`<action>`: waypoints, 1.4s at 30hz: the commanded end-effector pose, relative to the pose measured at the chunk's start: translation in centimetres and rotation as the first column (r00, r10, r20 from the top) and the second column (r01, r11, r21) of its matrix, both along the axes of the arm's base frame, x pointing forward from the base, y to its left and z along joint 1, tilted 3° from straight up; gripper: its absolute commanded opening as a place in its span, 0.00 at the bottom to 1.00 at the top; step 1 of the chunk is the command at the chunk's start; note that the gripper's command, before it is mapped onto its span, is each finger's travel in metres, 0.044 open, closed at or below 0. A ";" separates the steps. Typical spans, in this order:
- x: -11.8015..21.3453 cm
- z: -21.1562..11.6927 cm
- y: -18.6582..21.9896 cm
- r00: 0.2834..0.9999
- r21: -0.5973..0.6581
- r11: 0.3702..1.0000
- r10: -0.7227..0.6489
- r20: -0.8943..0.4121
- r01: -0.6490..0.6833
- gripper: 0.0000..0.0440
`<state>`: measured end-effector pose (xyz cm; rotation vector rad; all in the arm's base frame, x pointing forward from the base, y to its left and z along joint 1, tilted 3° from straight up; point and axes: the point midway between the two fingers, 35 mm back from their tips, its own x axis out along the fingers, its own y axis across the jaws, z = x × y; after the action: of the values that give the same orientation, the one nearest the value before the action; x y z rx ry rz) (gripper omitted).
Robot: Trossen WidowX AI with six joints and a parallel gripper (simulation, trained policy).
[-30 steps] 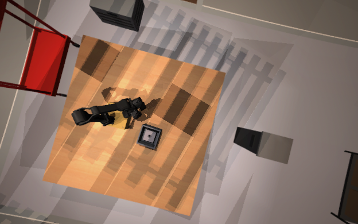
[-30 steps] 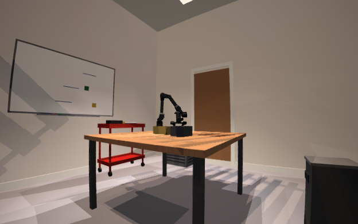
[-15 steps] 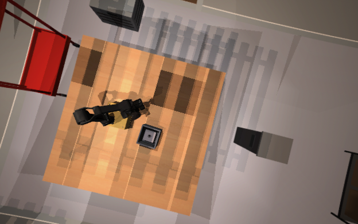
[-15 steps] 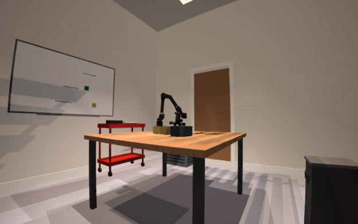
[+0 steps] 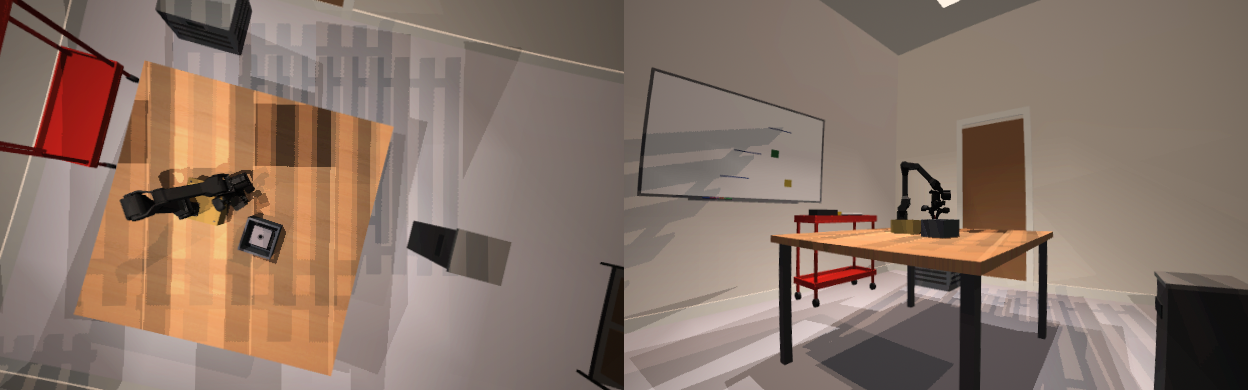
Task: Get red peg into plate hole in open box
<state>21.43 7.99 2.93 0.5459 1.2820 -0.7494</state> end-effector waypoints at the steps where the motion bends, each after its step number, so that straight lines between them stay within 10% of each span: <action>1: 1.2 1.7 -0.5 0.999 -0.018 1.000 0.021 0.037 -0.021 0.00; 42: 10.3 6.9 -14.0 0.980 -0.052 0.985 -0.154 0.129 0.162 0.00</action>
<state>31.09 -5.08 9.94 0.6247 1.1111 -0.8665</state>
